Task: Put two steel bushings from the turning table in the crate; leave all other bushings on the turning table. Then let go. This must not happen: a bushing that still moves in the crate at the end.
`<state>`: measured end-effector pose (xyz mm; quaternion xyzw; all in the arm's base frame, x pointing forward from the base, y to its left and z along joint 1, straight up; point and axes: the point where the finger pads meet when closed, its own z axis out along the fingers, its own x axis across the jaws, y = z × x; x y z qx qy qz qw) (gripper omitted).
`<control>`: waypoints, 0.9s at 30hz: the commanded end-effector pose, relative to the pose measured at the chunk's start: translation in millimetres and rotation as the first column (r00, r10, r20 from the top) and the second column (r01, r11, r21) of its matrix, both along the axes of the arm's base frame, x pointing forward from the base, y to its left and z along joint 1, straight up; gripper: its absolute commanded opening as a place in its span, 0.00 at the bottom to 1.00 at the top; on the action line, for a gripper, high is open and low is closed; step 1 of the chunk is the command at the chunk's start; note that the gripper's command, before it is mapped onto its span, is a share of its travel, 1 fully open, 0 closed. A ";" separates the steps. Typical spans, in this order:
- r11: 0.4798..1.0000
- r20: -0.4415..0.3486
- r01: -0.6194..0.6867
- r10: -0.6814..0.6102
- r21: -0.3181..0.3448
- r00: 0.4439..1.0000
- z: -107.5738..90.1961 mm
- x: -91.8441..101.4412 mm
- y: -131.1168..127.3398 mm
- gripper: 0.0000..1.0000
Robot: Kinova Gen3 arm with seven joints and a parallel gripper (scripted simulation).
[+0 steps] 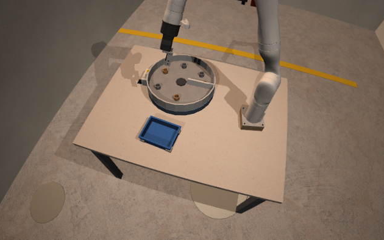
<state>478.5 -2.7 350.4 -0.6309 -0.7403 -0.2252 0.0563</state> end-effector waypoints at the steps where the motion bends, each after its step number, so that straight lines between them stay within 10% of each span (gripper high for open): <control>1: 0.999 -0.019 0.003 -0.004 -0.042 1.000 1.0 0.2 0.1 1.00; 5: 0.978 -0.102 0.005 -0.026 -0.208 0.994 1.3 0.1 -0.1 1.00; 17: 0.978 -0.102 0.005 -0.026 -0.208 0.994 1.3 0.1 -0.1 1.00; 22: 0.914 -0.195 -0.012 -0.074 -0.406 0.978 2.4 -0.2 -0.8 1.00; 27: 0.914 -0.195 -0.012 -0.074 -0.406 0.978 2.4 -0.2 -0.8 1.00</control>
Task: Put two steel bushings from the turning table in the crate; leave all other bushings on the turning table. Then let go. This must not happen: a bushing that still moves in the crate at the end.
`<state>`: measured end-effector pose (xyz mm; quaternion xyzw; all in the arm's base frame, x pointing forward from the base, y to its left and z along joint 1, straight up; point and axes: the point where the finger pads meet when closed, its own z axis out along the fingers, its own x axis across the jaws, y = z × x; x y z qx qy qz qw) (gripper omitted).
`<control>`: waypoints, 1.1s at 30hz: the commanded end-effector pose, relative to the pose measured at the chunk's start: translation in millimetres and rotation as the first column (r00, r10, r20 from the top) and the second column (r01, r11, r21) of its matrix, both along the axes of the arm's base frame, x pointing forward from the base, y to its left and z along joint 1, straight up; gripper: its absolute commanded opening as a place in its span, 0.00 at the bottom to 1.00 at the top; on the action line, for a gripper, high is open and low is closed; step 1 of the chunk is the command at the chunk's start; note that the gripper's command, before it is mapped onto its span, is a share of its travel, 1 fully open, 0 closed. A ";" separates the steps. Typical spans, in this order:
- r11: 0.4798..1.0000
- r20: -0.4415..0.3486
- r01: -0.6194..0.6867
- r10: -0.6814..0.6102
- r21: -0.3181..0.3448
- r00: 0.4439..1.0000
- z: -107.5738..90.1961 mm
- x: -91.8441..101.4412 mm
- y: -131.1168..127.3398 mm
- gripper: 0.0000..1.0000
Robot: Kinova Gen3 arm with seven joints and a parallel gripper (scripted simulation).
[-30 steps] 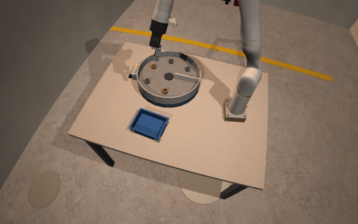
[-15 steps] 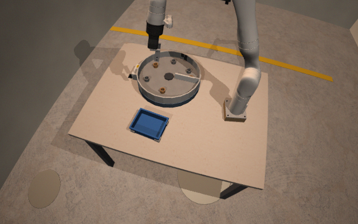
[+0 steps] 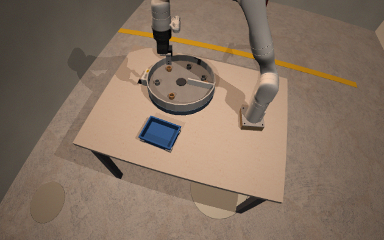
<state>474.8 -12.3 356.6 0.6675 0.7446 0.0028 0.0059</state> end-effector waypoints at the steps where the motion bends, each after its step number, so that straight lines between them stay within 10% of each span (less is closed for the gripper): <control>1: 1.000 -0.007 -0.018 0.018 0.003 1.000 -3.7 3.5 8.8 1.00; 33: 1.000 -0.008 -0.019 0.019 0.003 1.000 -62.3 -57.5 -75.9 1.00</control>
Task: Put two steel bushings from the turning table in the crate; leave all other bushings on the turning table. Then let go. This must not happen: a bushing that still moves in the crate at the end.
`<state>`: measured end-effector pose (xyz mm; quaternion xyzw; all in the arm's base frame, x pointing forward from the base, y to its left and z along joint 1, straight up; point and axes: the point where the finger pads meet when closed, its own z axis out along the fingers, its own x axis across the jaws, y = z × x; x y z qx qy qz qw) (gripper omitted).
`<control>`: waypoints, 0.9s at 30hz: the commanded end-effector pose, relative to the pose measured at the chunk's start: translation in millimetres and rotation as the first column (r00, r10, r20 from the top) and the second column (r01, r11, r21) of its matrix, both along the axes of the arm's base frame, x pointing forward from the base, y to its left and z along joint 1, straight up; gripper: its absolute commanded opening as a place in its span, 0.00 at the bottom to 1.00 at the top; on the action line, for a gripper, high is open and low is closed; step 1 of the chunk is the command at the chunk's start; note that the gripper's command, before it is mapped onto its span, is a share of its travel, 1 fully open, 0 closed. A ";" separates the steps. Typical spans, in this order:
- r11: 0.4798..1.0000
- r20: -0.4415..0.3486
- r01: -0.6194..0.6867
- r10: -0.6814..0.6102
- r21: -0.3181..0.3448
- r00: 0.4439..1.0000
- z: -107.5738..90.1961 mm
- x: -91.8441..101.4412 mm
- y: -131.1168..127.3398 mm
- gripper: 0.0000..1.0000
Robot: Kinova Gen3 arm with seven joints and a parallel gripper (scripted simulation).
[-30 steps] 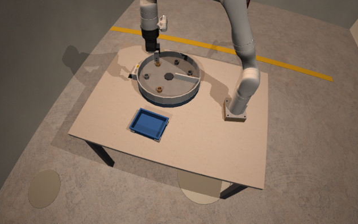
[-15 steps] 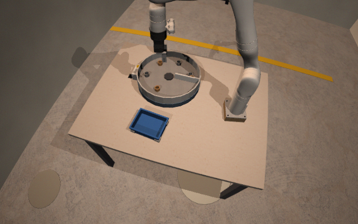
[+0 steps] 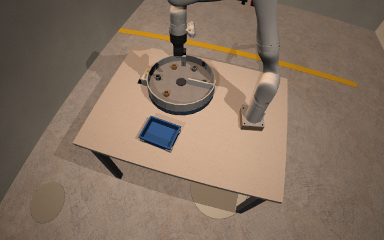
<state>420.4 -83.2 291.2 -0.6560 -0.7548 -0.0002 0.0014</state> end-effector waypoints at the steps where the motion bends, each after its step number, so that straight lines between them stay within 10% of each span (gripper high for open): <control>1: 1.000 0.007 0.012 -0.012 -0.003 1.000 3.1 -3.1 -5.1 1.00; 27: 1.000 0.004 0.010 -0.010 -0.002 1.000 -38.7 -45.6 -63.9 1.00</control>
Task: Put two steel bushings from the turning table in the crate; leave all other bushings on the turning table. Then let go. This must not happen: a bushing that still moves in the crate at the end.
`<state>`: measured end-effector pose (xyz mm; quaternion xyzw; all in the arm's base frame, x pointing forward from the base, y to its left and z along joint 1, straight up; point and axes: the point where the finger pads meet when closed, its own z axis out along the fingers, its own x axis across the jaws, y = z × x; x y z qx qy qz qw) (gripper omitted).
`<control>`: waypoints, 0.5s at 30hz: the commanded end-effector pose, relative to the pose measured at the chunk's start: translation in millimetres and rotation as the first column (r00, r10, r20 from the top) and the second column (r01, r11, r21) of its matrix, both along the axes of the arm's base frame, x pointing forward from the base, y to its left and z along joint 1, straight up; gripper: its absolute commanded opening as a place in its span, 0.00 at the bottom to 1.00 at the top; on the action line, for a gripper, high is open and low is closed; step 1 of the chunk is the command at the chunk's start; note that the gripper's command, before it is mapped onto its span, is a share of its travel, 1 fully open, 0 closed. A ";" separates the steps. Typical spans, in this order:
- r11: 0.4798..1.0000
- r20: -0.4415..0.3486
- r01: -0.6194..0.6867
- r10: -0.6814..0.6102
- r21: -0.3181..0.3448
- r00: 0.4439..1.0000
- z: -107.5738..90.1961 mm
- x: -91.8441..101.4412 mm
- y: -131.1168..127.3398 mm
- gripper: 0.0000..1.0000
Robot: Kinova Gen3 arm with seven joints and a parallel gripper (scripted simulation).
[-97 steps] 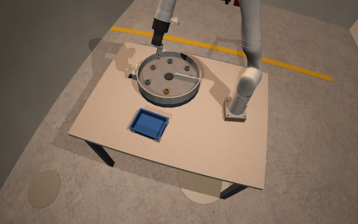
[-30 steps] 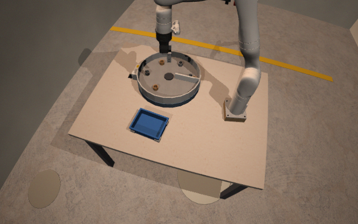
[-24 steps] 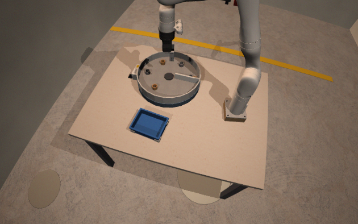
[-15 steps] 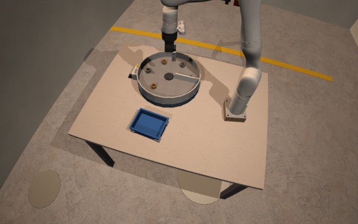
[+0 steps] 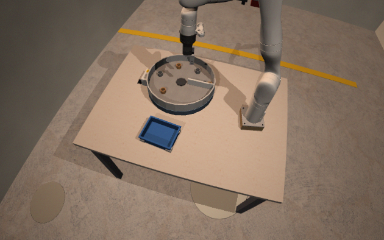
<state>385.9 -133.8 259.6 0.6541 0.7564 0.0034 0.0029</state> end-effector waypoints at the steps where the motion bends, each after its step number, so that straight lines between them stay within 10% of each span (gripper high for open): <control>1: 1.000 -0.007 0.015 -0.015 -0.001 1.000 -13.0 -17.2 -21.7 1.00; 15: 1.000 -0.007 0.015 -0.015 -0.001 1.000 -24.7 -29.4 -38.6 1.00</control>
